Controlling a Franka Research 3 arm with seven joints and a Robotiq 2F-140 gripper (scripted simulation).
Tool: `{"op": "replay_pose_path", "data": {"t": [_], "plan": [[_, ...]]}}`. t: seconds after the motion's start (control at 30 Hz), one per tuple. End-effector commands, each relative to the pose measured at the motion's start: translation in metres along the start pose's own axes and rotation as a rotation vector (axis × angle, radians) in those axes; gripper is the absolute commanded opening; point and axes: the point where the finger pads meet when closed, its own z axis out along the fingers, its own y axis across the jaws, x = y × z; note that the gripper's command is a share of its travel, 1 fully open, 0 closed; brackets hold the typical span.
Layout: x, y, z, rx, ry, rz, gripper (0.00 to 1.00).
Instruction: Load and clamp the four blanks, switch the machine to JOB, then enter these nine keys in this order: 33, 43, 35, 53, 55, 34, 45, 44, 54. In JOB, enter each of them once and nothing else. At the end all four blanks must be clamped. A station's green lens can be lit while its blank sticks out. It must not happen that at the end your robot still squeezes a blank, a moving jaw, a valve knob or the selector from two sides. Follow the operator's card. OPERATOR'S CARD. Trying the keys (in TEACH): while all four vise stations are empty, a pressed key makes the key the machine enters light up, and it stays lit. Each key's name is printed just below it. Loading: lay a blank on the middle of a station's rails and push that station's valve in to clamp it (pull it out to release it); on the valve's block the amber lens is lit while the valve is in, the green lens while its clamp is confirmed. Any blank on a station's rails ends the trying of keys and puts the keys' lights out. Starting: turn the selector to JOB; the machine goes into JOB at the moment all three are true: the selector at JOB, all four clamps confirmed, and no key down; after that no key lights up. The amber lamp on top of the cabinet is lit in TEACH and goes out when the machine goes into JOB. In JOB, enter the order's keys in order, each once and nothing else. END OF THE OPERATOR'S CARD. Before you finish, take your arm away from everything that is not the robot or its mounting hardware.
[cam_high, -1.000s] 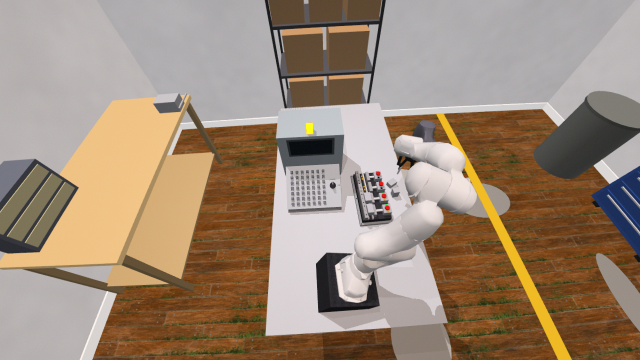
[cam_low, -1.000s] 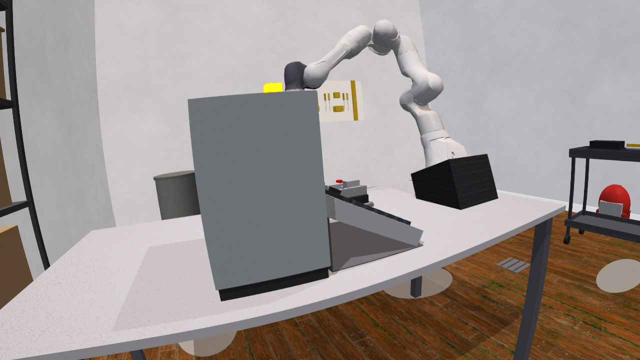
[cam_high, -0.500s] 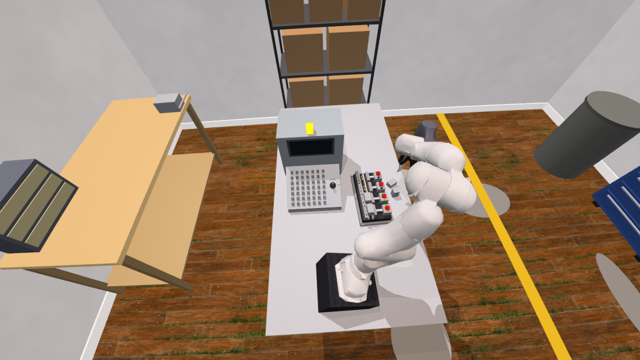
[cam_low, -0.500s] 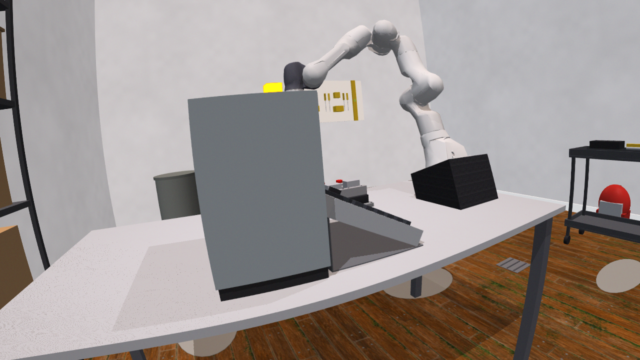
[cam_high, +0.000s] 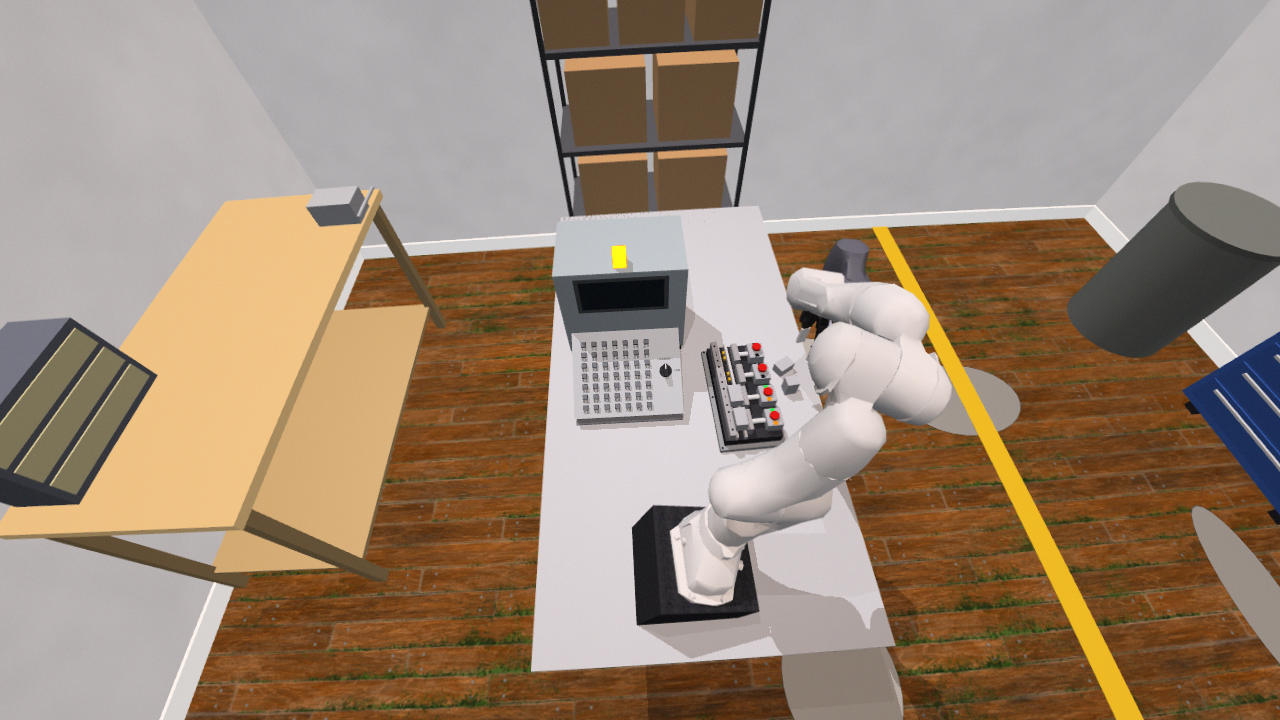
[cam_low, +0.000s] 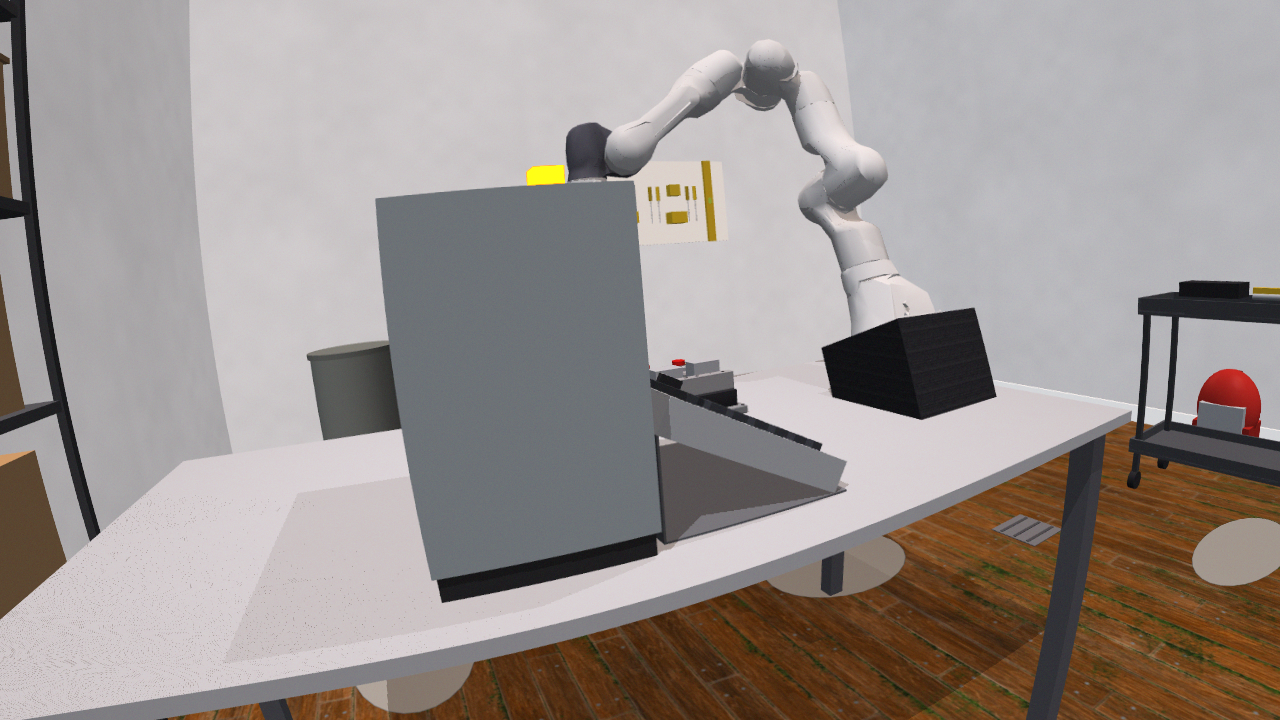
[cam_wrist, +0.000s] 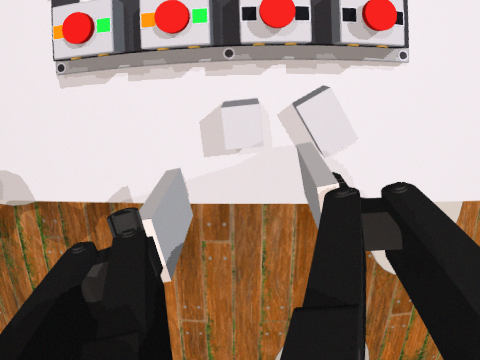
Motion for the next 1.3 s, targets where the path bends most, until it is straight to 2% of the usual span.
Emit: {"op": "replay_pose_path", "data": {"t": [0.0, 0.43, 0.93, 1.0, 1.27], "plan": [[0.0, -0.002, 0.001, 0.013, -0.014, 0.104, 0.4], [0.0, -0.002, 0.018, 0.013, -0.014, 0.104, 0.4], [-0.001, -0.002, 0.084, 0.013, -0.014, 0.104, 0.4], [-0.001, -0.002, 0.084, 0.013, -0.014, 0.104, 0.4], [-0.001, -0.003, 0.12, 0.013, -0.014, 0.104, 0.4]]}}
